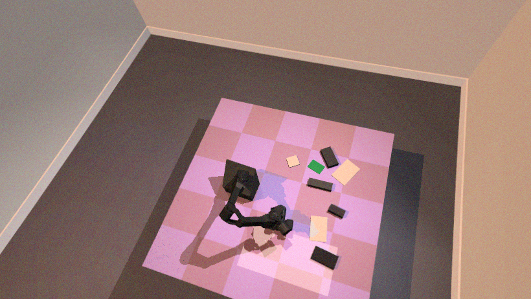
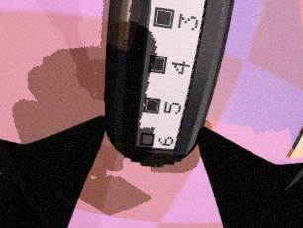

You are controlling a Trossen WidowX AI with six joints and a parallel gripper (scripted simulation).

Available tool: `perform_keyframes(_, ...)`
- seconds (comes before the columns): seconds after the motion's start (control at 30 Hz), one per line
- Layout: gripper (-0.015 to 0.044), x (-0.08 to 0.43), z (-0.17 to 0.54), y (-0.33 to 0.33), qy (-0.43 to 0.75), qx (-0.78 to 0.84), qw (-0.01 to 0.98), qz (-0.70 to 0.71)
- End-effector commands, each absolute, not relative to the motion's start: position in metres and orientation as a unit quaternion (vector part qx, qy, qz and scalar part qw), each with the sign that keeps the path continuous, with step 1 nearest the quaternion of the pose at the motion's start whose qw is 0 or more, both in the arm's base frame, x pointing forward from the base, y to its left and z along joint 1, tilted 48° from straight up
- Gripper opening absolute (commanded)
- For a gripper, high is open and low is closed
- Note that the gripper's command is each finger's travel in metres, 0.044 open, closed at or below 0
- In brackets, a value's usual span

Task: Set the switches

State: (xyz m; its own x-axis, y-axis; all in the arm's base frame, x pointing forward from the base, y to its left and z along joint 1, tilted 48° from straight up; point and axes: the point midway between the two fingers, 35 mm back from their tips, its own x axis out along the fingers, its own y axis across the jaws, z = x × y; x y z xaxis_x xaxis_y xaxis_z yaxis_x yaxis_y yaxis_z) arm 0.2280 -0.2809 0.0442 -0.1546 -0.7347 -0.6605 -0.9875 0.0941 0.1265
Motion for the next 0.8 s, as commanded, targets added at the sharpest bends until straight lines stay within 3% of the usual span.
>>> perform_keyframes(0.0,0.0326,0.2278,0.0427,-0.2805,0.703,-0.611,0.223,0.286)
perform_keyframes(0.77,0.0336,0.2289,0.0460,-0.2736,0.703,-0.611,0.224,0.286)
